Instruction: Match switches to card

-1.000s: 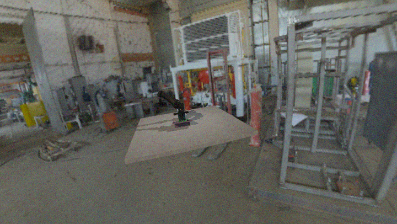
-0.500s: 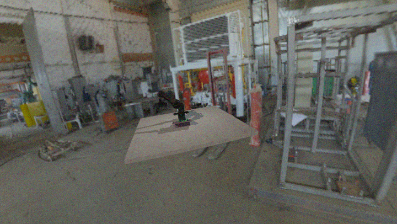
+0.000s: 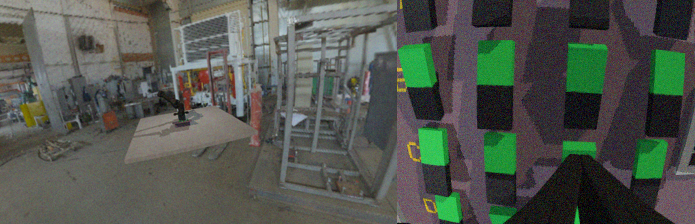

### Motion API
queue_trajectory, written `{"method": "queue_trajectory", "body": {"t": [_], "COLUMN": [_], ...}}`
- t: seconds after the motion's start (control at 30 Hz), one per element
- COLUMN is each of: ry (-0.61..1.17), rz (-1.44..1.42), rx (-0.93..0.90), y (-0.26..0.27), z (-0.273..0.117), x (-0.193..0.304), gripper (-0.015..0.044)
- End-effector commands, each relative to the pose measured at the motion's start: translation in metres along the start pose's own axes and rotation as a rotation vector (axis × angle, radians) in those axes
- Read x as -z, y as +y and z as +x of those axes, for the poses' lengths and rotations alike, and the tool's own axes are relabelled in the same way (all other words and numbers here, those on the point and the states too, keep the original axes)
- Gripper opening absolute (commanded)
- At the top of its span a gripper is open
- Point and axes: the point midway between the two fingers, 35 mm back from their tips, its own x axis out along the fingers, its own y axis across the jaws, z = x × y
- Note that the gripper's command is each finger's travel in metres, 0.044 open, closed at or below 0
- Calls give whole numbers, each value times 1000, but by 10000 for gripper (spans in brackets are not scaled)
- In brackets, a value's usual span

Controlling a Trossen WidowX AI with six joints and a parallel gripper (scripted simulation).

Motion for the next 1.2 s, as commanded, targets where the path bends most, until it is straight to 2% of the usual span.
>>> {"method": "queue_trajectory", "body": {"t": [0.0,0.7,0.77,0.93,1.17], "ry": [0,0,-3,-24,-25], "rz": [-6,-6,-1,-6,-6], "rx": [1,1,-1,-3,-5], "y": [0,0,1,1,8], "z": [1,4,-5,-59,-62], "x": [0,0,-1,2,9], "gripper": [0,0,0,0,0]}}
